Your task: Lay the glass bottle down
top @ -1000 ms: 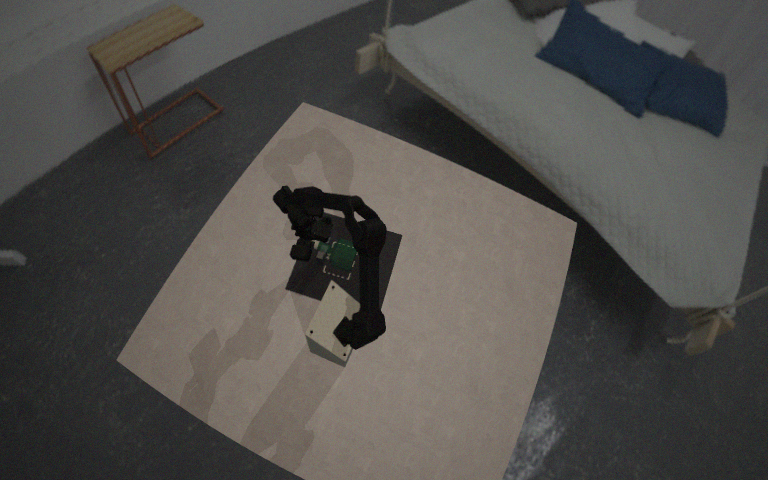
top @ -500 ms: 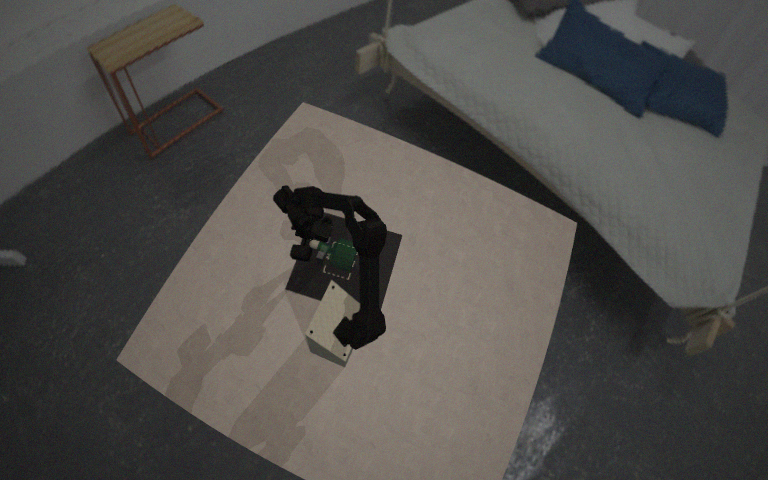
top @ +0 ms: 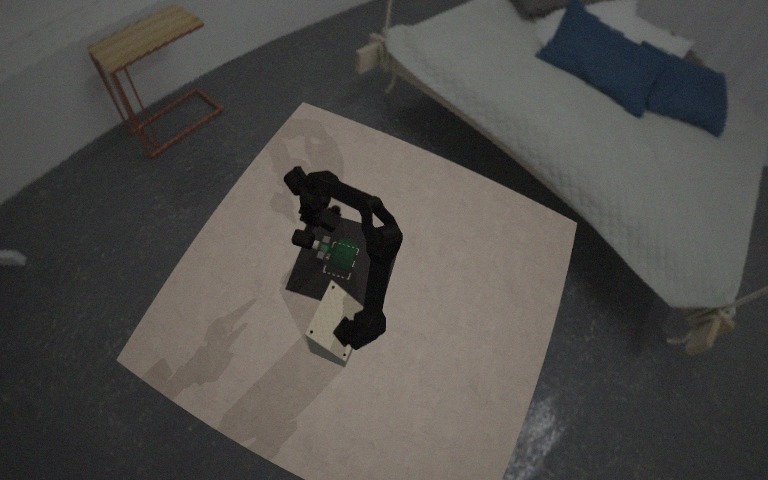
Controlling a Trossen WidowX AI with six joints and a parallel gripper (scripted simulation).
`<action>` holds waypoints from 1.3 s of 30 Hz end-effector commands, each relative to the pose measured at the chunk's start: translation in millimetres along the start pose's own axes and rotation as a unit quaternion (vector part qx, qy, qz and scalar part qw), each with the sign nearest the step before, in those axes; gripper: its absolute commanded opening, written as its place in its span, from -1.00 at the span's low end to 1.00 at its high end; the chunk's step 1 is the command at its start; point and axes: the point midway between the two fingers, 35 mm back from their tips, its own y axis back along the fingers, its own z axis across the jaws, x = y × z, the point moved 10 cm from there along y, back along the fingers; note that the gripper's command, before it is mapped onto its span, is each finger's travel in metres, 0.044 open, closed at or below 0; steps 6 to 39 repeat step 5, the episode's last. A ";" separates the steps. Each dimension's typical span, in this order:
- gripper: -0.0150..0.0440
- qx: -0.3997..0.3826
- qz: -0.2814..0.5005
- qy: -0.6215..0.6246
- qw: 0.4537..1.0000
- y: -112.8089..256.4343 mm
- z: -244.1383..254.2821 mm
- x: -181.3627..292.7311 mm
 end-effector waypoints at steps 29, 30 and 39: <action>1.00 0.004 0.002 -0.002 1.000 3.2 0.2 -0.1; 1.00 0.004 0.002 -0.002 1.000 3.2 0.2 -0.1; 1.00 0.004 0.002 -0.002 1.000 3.2 0.2 -0.1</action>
